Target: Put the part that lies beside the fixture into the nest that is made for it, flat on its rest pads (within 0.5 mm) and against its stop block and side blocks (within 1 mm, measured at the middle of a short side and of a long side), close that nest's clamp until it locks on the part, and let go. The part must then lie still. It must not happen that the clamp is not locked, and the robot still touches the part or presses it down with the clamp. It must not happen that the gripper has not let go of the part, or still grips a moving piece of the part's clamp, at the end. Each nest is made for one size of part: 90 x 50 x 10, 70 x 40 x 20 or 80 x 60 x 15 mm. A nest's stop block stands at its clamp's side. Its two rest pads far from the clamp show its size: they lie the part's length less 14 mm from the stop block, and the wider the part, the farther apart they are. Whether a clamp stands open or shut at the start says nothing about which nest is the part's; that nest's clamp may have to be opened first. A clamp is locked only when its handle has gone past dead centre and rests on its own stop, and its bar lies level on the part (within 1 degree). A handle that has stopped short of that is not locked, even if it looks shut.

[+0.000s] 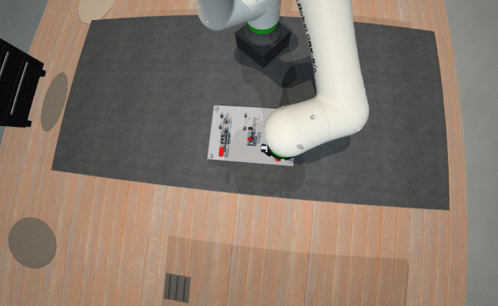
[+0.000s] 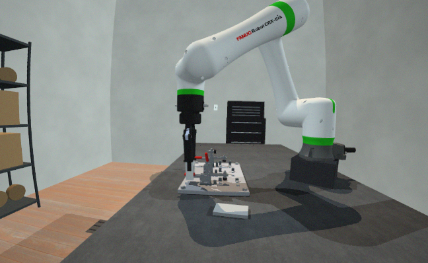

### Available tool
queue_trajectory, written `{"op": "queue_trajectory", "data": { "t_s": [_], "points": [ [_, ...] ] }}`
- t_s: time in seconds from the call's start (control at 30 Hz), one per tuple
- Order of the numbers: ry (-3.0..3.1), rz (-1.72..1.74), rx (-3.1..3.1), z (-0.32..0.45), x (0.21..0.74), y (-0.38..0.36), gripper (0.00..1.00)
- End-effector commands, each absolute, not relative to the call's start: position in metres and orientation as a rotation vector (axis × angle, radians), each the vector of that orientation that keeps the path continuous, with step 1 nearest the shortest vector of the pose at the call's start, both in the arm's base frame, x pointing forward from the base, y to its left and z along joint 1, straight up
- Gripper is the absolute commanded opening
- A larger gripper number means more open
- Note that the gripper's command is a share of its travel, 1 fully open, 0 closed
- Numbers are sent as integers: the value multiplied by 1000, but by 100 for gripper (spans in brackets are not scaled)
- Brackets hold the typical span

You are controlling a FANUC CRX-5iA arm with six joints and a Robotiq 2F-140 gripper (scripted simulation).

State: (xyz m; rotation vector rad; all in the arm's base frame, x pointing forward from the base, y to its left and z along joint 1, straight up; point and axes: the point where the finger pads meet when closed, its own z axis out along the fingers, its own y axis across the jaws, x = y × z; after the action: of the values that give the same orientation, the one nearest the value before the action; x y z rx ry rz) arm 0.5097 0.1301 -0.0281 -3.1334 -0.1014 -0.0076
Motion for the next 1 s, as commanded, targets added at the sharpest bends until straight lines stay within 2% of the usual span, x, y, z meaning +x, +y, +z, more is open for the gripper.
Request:
{"op": "queue_trajectory", "data": {
  "t_s": [0.0,0.97],
  "points": [
    [-101,-8,-3133,-27,510,130,0],
    [-101,-8,-3133,-11,500,129,0]
  ]
}}
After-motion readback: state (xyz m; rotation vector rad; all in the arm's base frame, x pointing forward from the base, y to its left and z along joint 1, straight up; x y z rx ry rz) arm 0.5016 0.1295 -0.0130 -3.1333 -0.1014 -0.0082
